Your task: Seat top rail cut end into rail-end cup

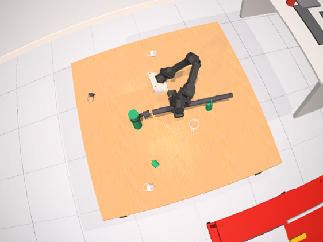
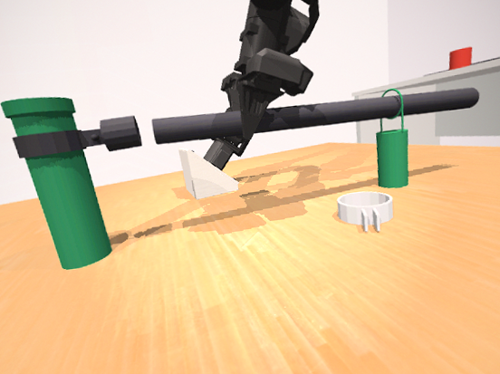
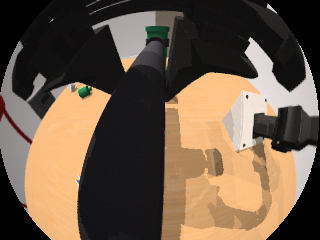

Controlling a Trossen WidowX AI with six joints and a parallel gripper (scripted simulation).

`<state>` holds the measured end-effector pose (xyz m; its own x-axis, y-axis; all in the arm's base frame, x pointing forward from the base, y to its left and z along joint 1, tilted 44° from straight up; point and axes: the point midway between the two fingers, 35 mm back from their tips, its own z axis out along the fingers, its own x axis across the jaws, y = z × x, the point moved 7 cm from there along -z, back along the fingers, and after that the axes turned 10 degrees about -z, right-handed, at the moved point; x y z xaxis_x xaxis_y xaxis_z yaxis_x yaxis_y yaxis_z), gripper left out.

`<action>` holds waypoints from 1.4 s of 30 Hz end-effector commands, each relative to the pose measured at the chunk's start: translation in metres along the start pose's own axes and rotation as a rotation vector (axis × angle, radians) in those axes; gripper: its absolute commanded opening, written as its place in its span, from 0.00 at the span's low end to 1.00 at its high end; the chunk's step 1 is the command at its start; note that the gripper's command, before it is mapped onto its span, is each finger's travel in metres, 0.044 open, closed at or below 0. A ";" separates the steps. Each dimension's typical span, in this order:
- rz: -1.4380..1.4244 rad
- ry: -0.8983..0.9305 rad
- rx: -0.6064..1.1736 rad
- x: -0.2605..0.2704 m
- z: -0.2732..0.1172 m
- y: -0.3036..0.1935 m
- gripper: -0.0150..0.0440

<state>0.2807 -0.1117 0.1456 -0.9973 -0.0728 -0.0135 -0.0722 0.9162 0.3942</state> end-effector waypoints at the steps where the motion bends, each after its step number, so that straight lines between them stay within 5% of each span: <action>1: 0.005 -0.007 0.011 0.001 -0.004 -0.006 0.25; 42: -0.001 -0.001 0.000 0.006 0.006 -0.024 0.25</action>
<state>0.2787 -0.1256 0.1317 -0.9969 -0.0779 -0.0145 -0.0770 0.9093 0.4090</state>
